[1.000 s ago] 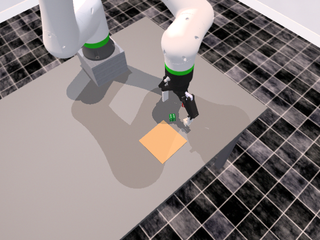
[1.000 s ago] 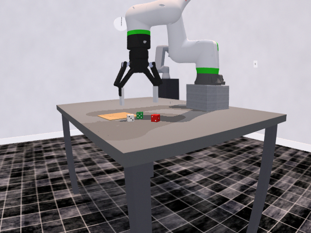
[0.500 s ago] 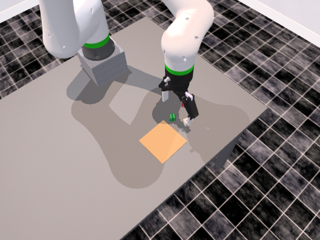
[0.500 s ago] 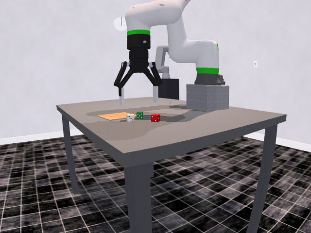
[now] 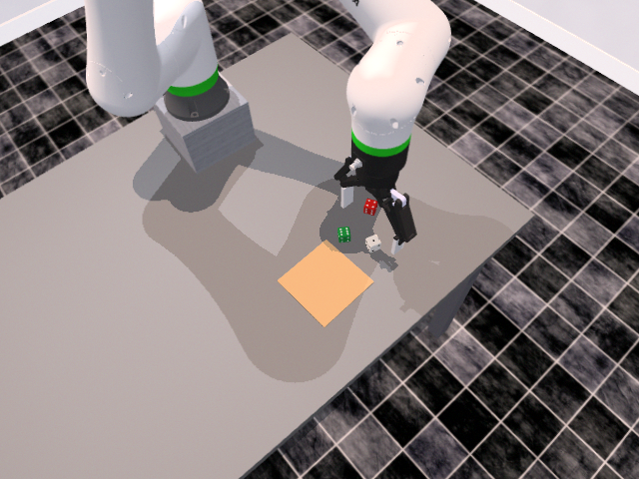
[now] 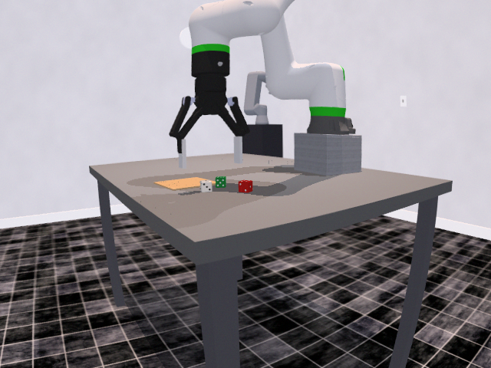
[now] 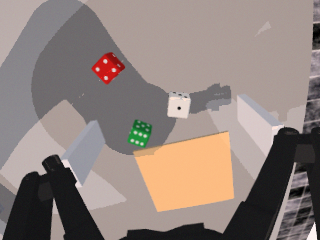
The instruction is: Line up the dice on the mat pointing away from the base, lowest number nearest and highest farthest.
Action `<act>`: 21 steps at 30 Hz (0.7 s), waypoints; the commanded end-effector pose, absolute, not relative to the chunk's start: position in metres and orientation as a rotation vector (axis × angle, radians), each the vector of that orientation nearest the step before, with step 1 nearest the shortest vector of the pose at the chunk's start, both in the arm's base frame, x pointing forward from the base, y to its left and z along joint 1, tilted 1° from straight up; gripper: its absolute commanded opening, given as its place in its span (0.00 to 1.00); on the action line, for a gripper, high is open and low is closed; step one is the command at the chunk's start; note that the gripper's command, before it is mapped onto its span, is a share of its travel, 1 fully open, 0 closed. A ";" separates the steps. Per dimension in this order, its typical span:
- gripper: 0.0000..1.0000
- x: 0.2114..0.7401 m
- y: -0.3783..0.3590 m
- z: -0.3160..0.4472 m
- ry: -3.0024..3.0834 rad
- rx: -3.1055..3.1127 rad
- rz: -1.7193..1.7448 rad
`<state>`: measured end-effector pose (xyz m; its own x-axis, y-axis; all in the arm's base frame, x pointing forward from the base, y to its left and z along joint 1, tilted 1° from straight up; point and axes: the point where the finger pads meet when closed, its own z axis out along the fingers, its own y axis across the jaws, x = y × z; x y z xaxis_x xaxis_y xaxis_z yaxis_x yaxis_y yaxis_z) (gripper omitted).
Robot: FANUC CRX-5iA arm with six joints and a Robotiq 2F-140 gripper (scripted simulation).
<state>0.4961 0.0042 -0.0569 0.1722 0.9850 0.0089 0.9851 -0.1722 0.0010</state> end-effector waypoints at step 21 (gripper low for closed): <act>1.00 0.522 0.013 -0.057 -2.018 -2.401 -0.011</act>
